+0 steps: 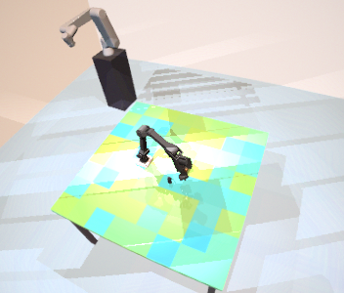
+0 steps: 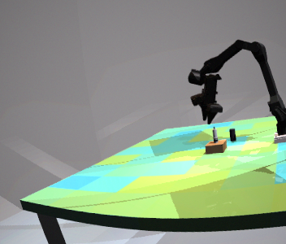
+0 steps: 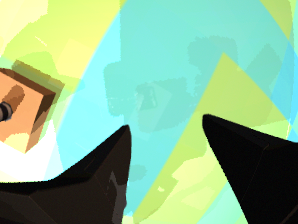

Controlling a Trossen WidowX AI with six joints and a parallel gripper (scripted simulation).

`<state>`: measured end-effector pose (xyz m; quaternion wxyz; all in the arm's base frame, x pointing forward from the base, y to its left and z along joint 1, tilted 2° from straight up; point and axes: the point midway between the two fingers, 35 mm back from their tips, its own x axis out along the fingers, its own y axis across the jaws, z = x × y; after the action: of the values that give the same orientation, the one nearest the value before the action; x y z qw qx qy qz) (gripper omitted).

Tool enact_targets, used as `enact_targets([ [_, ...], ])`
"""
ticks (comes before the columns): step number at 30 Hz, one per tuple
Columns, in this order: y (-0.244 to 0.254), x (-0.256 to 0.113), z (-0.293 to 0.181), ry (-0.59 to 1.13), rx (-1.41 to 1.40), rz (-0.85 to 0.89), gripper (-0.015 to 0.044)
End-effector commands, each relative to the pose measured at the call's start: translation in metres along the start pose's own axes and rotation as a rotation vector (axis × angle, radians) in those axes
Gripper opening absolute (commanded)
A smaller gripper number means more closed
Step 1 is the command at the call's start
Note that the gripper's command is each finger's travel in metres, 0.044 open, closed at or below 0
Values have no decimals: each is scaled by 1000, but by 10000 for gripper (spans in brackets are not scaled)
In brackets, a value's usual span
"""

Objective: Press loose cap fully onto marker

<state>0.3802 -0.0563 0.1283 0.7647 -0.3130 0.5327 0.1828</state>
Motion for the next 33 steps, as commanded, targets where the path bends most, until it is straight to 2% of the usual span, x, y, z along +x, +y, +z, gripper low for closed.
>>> enact_targets([
  [1,30,-34,-62,127,-327,187,248],
  [5,46,-51,-84,152,-464,285,248],
  [15,42,-51,-87,152,-467,287,248],
  [20,50,-20,-94,152,-467,287,248],
  [33,55,-3,-98,152,-467,287,248],
])
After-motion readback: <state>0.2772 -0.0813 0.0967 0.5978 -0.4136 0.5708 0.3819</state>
